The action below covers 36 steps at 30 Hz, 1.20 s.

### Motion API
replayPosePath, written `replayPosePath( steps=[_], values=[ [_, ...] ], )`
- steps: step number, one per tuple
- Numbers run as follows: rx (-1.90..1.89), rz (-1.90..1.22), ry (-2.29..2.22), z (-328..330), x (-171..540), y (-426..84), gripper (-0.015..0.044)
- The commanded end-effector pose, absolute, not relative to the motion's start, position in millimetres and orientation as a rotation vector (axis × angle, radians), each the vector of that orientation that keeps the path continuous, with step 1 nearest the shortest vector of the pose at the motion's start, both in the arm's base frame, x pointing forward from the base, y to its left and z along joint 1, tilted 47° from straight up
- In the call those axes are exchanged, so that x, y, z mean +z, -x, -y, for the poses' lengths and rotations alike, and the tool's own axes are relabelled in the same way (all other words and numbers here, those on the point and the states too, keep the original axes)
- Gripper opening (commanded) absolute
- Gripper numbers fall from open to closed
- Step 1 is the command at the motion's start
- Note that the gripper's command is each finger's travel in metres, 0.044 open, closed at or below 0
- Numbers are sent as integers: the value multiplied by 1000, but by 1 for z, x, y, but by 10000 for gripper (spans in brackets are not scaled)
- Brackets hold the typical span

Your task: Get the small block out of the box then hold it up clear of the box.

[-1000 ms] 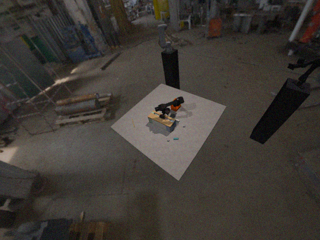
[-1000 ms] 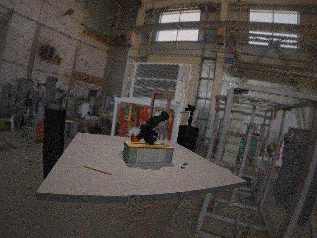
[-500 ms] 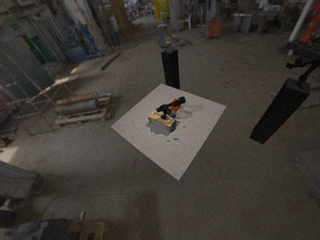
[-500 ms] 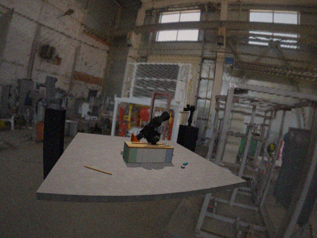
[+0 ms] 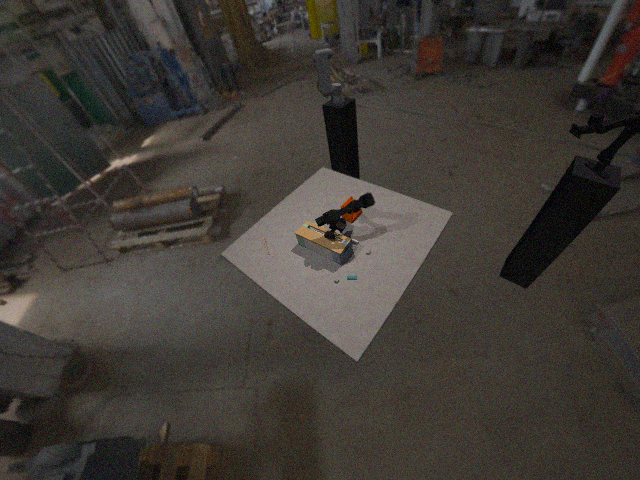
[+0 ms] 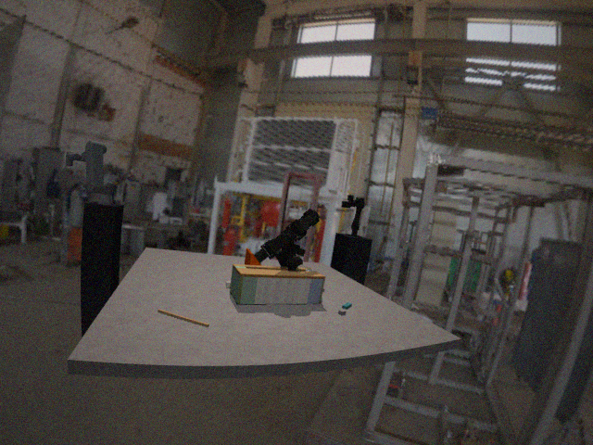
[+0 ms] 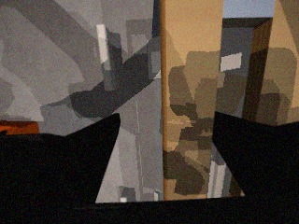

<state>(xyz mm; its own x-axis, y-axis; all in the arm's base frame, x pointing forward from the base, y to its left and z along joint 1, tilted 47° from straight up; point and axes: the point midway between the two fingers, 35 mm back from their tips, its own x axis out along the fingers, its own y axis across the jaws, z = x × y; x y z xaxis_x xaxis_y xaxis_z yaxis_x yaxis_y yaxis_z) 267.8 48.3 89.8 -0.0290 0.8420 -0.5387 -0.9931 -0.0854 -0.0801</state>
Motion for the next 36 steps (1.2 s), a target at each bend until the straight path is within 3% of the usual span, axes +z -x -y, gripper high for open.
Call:
replayPosePath(
  steps=[1, 26, 36],
  values=[
    [1587, -364, 523, -56, 96, -265, 400],
    [1587, -363, 521, -82, 124, -261, 400],
    [1534, -435, 457, -34, 161, -262, 400]
  ],
)
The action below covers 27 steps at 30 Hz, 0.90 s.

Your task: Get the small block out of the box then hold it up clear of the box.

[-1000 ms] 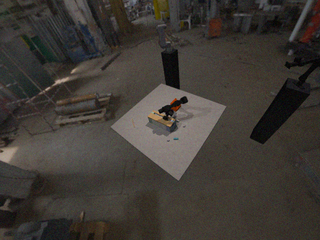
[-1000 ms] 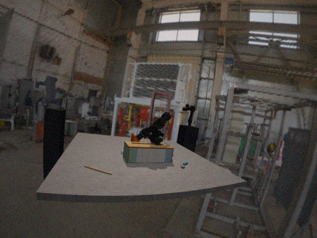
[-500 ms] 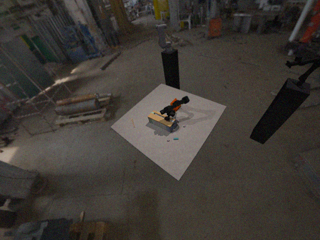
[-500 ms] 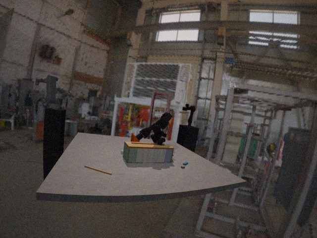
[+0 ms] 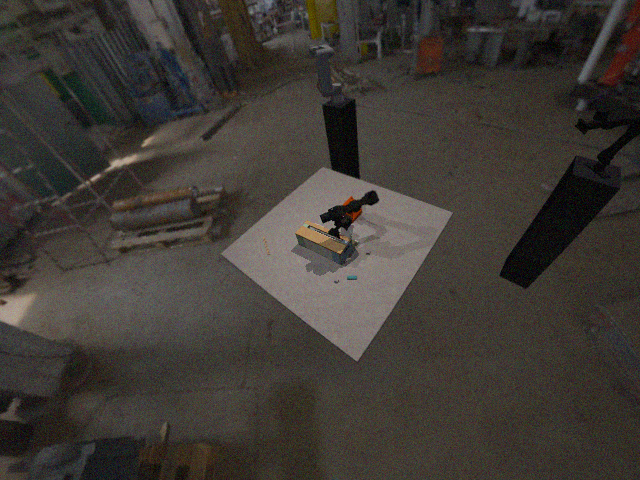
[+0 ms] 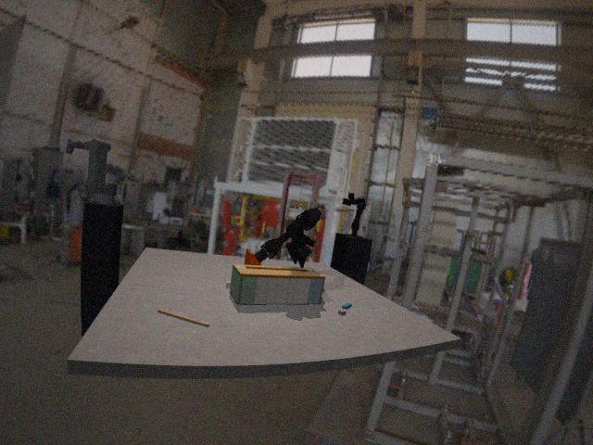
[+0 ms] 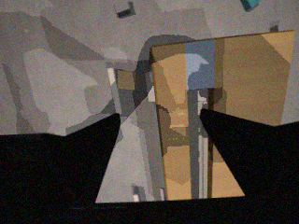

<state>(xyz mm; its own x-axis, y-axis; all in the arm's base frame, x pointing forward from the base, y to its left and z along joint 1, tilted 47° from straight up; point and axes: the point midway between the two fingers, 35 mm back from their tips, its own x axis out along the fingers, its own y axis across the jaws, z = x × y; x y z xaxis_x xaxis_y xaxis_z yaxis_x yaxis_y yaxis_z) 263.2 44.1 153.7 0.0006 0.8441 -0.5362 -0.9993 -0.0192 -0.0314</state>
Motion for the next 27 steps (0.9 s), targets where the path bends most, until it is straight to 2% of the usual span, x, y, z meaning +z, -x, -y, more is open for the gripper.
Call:
replayPosePath(
  steps=[1, 4, 8, 9, 19, 27],
  values=[
    [1534, -435, 457, -34, 161, -262, 400],
    [1527, -424, 464, -38, 159, -263, 400],
    [1534, -236, 733, -42, 169, -254, 295],
    [1531, -159, 843, -44, 172, -251, 285],
    [1332, 572, 1927, -57, 201, -217, 285],
    [1307, 618, 1999, -58, 203, -215, 285]
  ],
)
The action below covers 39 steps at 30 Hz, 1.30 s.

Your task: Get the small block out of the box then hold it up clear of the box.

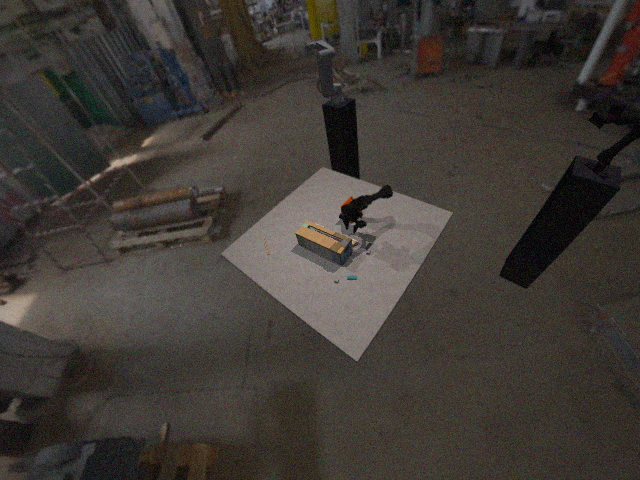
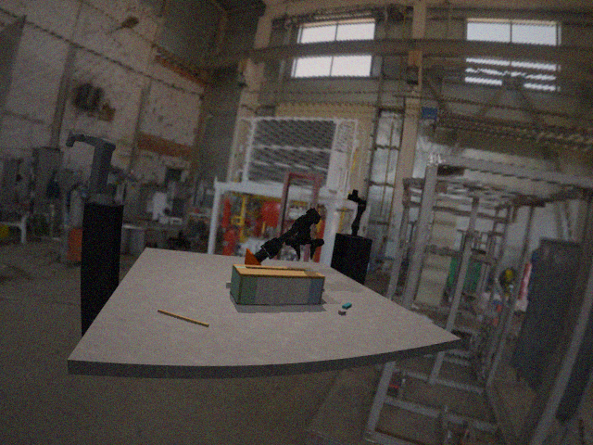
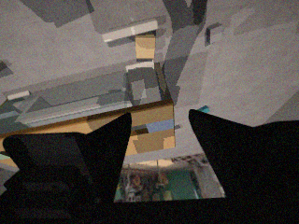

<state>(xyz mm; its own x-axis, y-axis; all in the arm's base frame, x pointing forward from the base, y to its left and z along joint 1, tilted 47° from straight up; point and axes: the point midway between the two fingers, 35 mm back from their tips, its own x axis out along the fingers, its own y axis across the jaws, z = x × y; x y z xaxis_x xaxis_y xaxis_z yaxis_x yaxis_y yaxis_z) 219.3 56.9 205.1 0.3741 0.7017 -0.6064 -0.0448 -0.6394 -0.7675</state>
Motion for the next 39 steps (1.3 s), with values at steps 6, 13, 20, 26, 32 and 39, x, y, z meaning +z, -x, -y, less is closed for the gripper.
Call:
replayPosePath(
  steps=[6, 13, 20, 26, 32, 39],
  values=[
    [1307, 618, 1999, -58, 203, -215, 285],
    [1322, 651, 2046, -98, 159, -216, 285],
    [1291, 686, 2058, -125, 137, -211, 285],
    [1292, 686, 2058, -126, 135, -212, 285],
    [1296, 685, 2060, -133, 129, -213, 285],
    [1299, 683, 2059, -142, 121, -214, 285]
  ],
)
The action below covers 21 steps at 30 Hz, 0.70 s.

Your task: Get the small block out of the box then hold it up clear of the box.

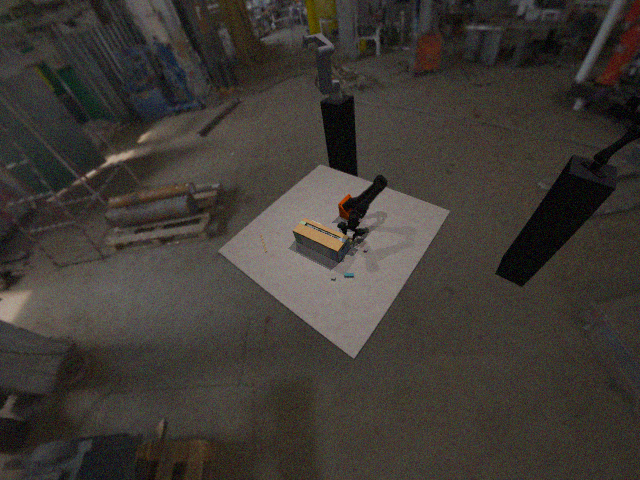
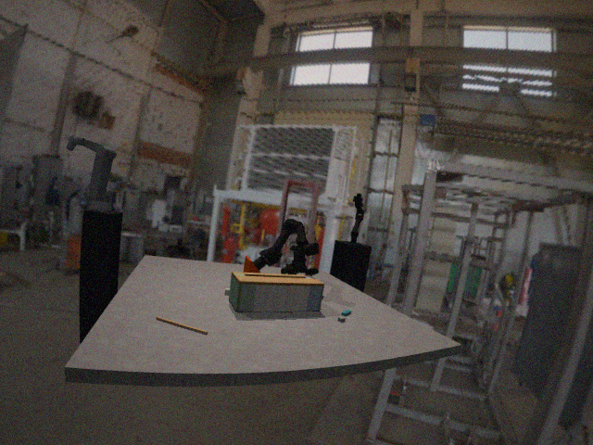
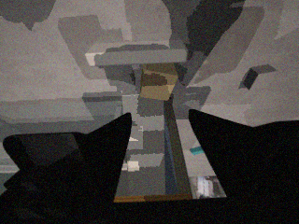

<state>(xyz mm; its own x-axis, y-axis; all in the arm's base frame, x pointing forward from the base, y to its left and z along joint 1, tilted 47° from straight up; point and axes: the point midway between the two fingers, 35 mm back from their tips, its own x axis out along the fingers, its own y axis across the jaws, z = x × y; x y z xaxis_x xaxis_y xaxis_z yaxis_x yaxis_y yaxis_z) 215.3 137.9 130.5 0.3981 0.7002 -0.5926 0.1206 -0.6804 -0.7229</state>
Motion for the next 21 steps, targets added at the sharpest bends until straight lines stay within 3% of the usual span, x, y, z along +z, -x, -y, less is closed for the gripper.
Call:
replayPosePath(
  steps=[1, 21],
  values=[
    [1299, 683, 2059, -143, 120, -214, 285],
    [1290, 688, 2056, -168, 101, -212, 285]
  ],
)
